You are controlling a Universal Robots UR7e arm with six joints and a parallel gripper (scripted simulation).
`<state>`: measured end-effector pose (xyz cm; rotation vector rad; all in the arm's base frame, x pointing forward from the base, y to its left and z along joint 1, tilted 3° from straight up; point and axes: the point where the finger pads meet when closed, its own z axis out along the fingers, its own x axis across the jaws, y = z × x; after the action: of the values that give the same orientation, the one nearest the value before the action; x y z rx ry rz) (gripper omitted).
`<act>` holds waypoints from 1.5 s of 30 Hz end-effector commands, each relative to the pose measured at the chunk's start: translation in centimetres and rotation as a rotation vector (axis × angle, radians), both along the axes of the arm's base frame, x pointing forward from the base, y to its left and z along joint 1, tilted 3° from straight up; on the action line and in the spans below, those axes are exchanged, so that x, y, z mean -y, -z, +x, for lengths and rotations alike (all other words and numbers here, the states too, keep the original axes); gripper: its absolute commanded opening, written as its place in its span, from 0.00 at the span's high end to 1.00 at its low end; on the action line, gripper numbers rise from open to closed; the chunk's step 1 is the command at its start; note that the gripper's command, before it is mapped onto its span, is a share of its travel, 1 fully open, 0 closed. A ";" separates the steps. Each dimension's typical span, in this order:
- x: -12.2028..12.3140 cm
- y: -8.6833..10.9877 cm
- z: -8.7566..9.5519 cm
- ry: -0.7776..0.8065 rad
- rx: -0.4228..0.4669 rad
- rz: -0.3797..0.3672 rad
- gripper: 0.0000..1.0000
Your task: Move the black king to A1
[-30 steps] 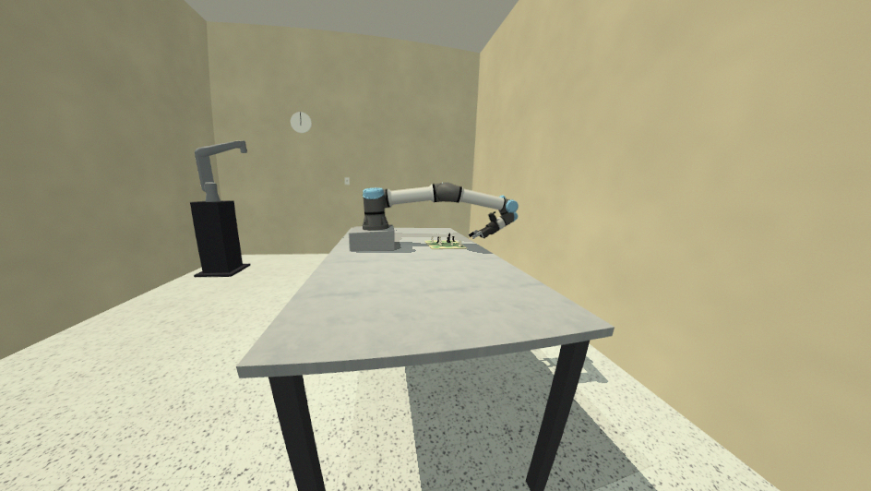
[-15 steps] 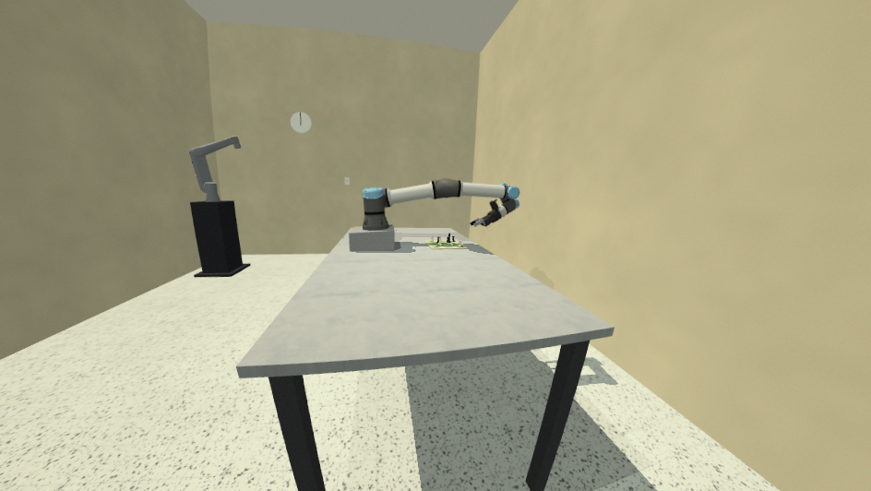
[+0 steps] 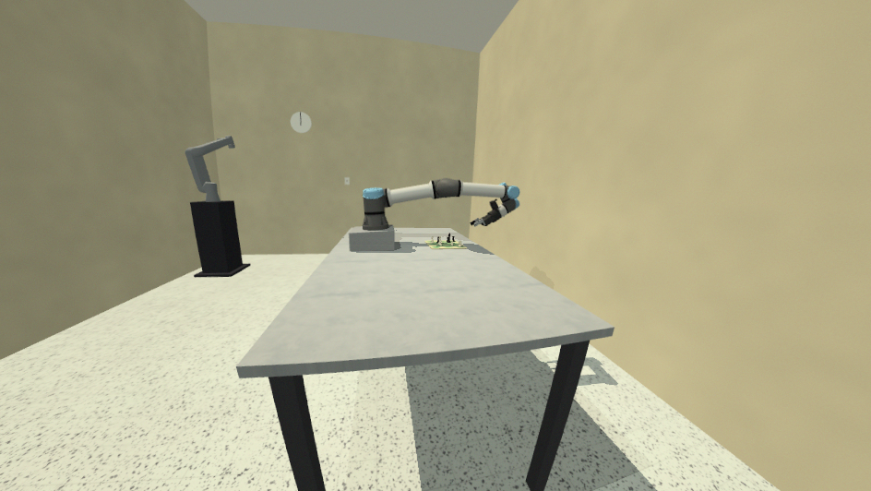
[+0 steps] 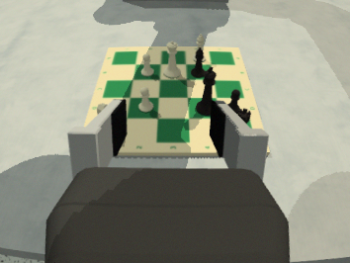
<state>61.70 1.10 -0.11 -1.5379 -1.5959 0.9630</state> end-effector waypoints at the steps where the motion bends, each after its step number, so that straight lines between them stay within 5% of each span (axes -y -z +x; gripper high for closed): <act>1: 0.0 -0.2 0.1 -0.002 0.010 0.007 0.00; 19: 0.0 -0.8 0.8 -0.032 0.101 0.074 0.00; 45: -0.7 -3.1 -0.5 -0.194 0.416 0.280 0.00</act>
<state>61.79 1.61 2.35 -1.4921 -1.9766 0.6065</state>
